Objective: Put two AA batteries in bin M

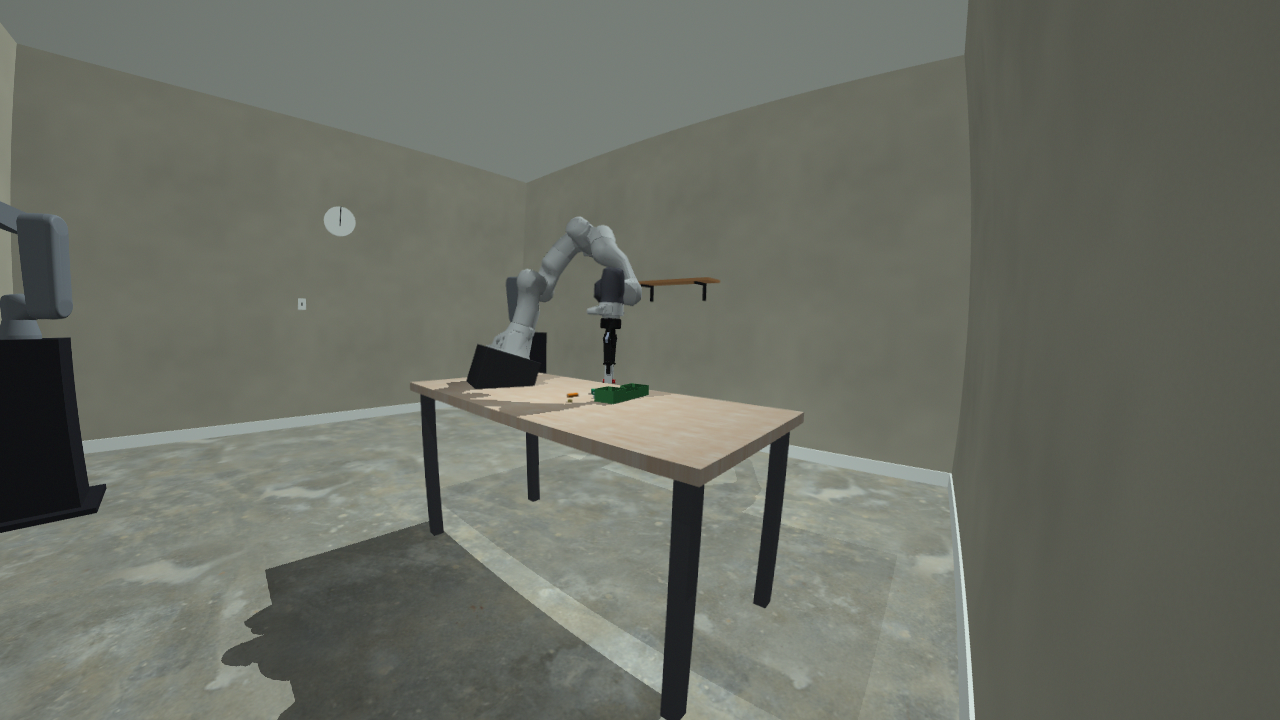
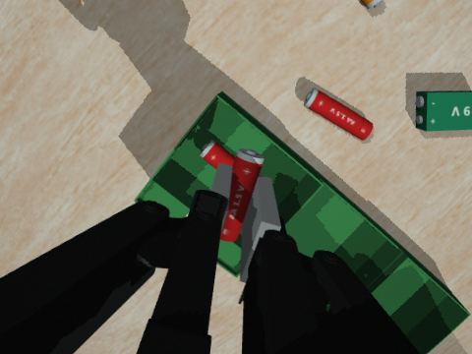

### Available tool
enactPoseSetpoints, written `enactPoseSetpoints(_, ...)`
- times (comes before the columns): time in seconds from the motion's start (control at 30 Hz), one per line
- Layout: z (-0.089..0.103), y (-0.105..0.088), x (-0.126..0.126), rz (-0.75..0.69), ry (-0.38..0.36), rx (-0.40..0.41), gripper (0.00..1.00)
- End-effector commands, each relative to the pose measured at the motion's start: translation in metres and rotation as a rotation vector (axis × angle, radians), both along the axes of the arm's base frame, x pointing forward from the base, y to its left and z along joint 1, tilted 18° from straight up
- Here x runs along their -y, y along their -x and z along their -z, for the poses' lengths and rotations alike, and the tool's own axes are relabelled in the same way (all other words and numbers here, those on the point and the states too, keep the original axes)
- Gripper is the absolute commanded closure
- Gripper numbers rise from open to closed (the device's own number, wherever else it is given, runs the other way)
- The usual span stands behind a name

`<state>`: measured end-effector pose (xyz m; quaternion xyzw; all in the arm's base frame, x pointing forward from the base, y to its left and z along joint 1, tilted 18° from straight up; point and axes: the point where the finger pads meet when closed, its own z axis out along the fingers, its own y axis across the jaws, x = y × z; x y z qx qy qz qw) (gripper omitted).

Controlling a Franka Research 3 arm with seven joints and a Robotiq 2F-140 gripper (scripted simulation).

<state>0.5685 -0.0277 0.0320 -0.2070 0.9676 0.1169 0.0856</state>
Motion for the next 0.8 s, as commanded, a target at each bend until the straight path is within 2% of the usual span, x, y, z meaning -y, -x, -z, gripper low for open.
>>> enactPoseSetpoints(0.0, -0.0010, -0.0012, 0.0009, -0.150, 0.016, 0.044, 0.95)
enactPoseSetpoints(0.77, -0.0013, -0.0041, 0.0012, -0.519, 0.072, 0.120, 0.95)
